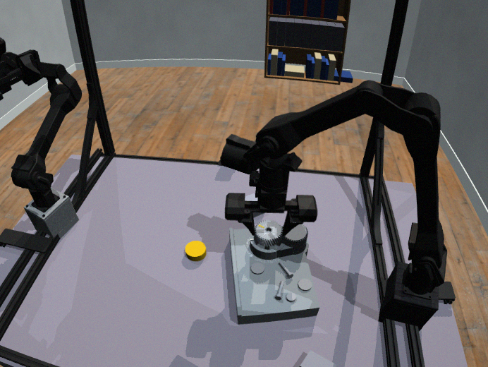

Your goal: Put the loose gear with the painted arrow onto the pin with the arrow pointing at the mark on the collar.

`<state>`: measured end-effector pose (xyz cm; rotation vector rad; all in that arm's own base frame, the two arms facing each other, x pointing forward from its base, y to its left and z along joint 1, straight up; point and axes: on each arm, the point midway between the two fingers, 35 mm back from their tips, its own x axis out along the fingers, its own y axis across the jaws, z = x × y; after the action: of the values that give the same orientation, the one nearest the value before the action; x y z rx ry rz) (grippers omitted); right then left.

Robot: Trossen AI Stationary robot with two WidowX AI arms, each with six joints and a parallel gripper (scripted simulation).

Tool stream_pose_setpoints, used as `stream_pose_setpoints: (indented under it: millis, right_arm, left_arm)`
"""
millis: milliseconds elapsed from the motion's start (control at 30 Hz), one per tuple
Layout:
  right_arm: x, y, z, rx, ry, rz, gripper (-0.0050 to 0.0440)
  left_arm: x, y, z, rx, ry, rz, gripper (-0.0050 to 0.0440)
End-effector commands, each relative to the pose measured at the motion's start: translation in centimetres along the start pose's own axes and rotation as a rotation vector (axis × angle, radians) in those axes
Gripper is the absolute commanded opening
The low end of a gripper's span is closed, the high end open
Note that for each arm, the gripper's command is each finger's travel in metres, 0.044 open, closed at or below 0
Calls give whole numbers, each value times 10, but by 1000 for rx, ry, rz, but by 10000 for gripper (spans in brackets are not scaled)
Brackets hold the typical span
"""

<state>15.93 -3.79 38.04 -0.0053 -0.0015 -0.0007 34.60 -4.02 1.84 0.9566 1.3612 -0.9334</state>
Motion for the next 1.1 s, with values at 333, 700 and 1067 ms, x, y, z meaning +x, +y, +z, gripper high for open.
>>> stream_pose_setpoints:
  millis: [333, 700, 1067]
  right_arm:
    - [0, 0, 0, 6, 0, 1, 400]
    - [0, 0, 0, 6, 0, 1, 400]
    - [0, 0, 0, 6, 0, 1, 400]
  left_arm:
    - [16, 0, 4, -33, -12, -9, 400]
    - [16, 0, 4, -33, -12, -9, 400]
    - [16, 0, 4, -33, -12, -9, 400]
